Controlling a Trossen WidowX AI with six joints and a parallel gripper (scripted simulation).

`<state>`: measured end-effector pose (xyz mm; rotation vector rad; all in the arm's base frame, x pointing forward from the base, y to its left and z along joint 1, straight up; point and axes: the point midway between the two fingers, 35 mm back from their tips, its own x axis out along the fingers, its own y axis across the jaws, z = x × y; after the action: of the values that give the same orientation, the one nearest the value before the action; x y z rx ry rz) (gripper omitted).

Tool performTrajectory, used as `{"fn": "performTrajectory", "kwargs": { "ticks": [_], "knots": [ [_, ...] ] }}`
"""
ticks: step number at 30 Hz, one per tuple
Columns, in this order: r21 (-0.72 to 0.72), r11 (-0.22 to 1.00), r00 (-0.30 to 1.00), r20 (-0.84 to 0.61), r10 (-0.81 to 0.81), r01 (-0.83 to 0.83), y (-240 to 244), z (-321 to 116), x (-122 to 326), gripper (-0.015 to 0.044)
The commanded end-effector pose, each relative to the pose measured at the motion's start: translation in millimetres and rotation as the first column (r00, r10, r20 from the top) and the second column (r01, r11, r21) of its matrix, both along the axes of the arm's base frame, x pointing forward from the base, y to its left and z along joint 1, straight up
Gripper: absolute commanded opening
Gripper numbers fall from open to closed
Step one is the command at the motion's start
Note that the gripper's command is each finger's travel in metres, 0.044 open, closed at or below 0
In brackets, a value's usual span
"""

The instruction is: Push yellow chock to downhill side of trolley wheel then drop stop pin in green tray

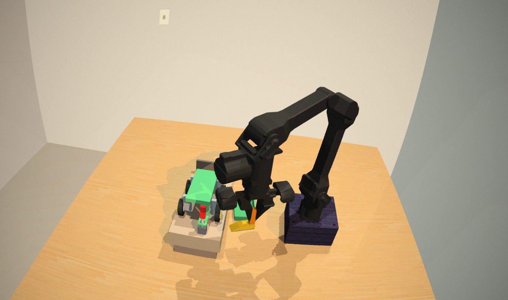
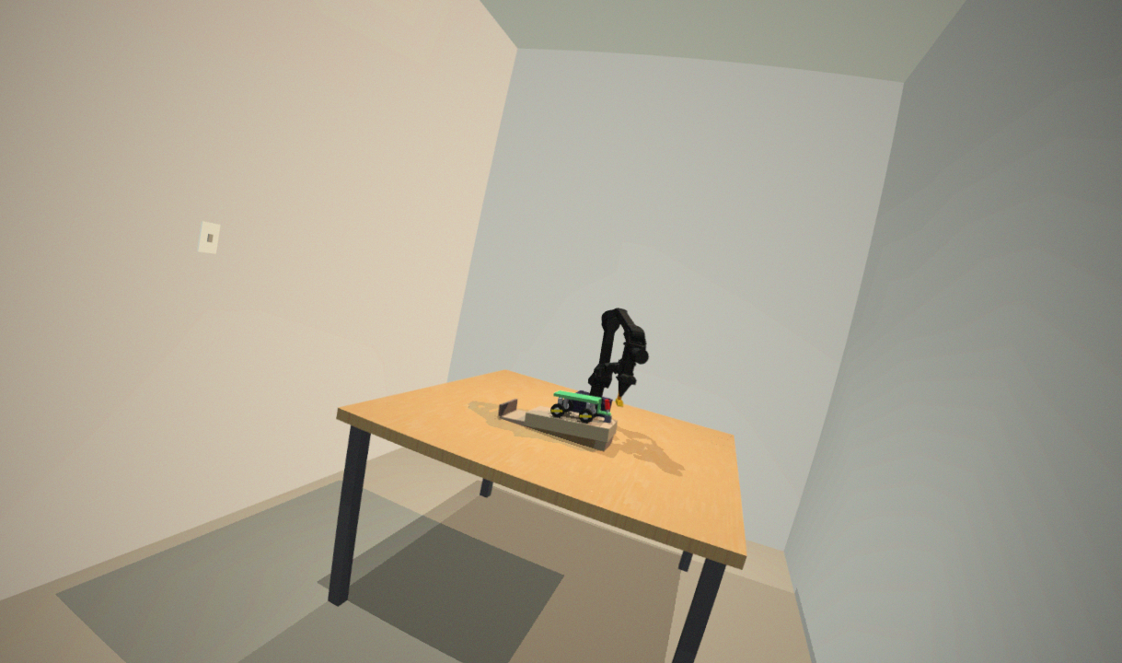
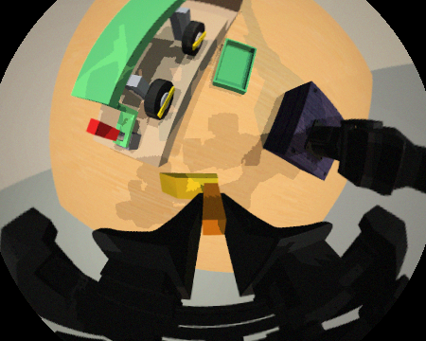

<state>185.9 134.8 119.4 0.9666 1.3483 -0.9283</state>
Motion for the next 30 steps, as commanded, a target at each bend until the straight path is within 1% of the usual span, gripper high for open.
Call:
{"fn": "performTrajectory", "kwargs": {
  "ticks": [1, 7, 16, 23, 30],
  "knots": [
    [-0.002, 1.000, 1.000, 0.001, -0.002, 0.002, -0.9, 8.2, -0.1, 0.0000],
    [-0.002, 1.000, 1.000, 0.001, 0.020, -0.020, -0.9, 8.2, -0.1, 0.0000],
    [-0.008, 0.951, 0.951, 0.004, 0.308, -0.308, -0.8, 8.2, -0.1, 0.0000],
    [-0.013, 0.851, 0.851, 0.004, 0.525, -0.525, -0.8, 8.2, -0.1, 0.0000],
    [-0.018, 0.704, 0.705, 0.004, 0.710, -0.710, -0.8, 8.2, -0.1, 0.0000]
  ]
}}
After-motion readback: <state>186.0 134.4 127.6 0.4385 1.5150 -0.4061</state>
